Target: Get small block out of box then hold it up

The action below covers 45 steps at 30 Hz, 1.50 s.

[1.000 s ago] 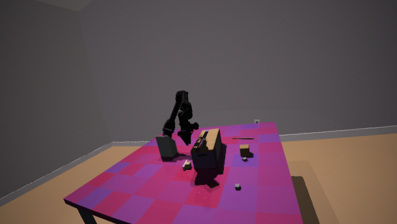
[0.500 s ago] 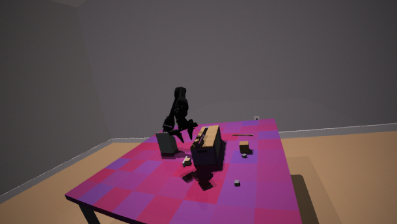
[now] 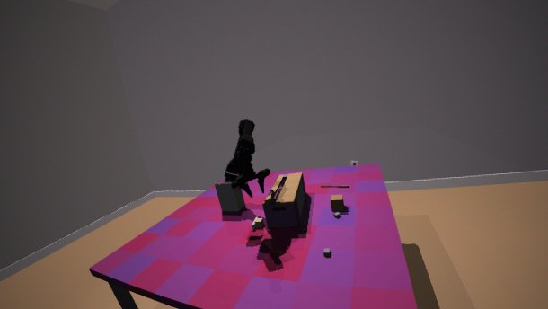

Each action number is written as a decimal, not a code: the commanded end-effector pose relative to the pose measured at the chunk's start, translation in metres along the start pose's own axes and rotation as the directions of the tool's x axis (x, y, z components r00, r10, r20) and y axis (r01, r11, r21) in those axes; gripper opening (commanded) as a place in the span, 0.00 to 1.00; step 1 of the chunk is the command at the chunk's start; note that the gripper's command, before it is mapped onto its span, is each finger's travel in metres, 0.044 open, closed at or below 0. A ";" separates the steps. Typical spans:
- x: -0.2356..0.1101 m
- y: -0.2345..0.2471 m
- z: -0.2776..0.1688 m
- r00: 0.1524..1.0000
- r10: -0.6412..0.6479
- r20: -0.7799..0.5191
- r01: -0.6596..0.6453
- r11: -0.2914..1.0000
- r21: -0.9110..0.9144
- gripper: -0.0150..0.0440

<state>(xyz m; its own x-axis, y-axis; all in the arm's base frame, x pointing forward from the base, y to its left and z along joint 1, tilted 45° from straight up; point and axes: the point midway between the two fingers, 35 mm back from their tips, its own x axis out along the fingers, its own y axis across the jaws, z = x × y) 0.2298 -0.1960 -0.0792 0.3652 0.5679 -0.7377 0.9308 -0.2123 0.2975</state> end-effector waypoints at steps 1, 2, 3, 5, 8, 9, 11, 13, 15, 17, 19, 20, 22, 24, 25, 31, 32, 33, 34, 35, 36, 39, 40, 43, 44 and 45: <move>-0.005 -0.006 0.011 0.991 0.116 -0.064 -0.017 0.586 0.810 0.74; -0.005 -0.007 0.011 0.990 0.126 -0.068 -0.011 0.539 0.842 0.74; -0.006 -0.007 0.012 0.989 0.131 -0.071 -0.003 0.493 0.870 0.74; -0.006 -0.008 0.012 0.987 0.142 -0.075 0.013 0.397 0.918 0.74; -0.007 -0.009 0.014 0.984 0.157 -0.081 0.041 0.244 0.969 0.74; -0.007 -0.009 0.014 0.983 0.163 -0.083 0.051 0.192 0.980 0.74; -0.008 -0.010 0.015 0.981 0.172 -0.087 0.073 0.087 0.994 0.74; -0.008 -0.010 0.015 0.980 0.180 -0.089 0.093 -0.014 0.996 0.74; -0.008 -0.011 0.016 0.979 0.181 -0.090 0.098 -0.038 0.994 0.74; -0.008 -0.011 0.016 0.979 0.181 -0.090 0.098 -0.038 0.994 0.74; -0.008 -0.011 0.016 0.979 0.181 -0.090 0.098 -0.038 0.994 0.74; -0.008 -0.011 0.016 0.979 0.181 -0.090 0.098 -0.038 0.994 0.74; -0.008 -0.011 0.016 0.979 0.181 -0.090 0.098 -0.038 0.994 0.74; -0.008 -0.011 0.016 0.979 0.181 -0.090 0.098 -0.038 0.994 0.74; -0.008 -0.011 0.016 0.979 0.181 -0.090 0.098 -0.038 0.994 0.74; -0.008 -0.011 0.016 0.979 0.181 -0.090 0.098 -0.038 0.994 0.74; -0.008 -0.011 0.016 0.979 0.181 -0.090 0.098 -0.038 0.994 0.74; -0.008 -0.011 0.016 0.979 0.181 -0.090 0.098 -0.038 0.994 0.74; -0.008 -0.011 0.016 0.979 0.181 -0.090 0.098 -0.038 0.994 0.74; -0.005 -0.011 0.016 0.979 0.181 -0.090 0.098 -0.038 0.994 0.74; 0.003 -0.013 0.016 0.979 0.181 -0.089 0.098 -0.038 0.994 0.74; 0.048 -0.024 0.011 0.979 0.182 -0.089 0.097 -0.037 0.995 0.74; 0.063 -0.029 0.007 0.979 0.182 -0.090 0.099 -0.038 0.994 0.74; 0.082 -0.036 0.001 0.979 0.183 -0.093 0.102 -0.038 0.994 0.74; 0.082 -0.036 0.001 0.979 0.183 -0.093 0.102 -0.038 0.994 0.74; 0.082 -0.036 0.001 0.979 0.183 -0.093 0.102 -0.038 0.994 0.74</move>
<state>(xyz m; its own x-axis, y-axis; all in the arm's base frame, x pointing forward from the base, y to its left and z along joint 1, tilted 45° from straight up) 0.2272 -0.1665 -0.1350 0.5237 0.5836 -0.6206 0.0200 -0.7367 -0.6759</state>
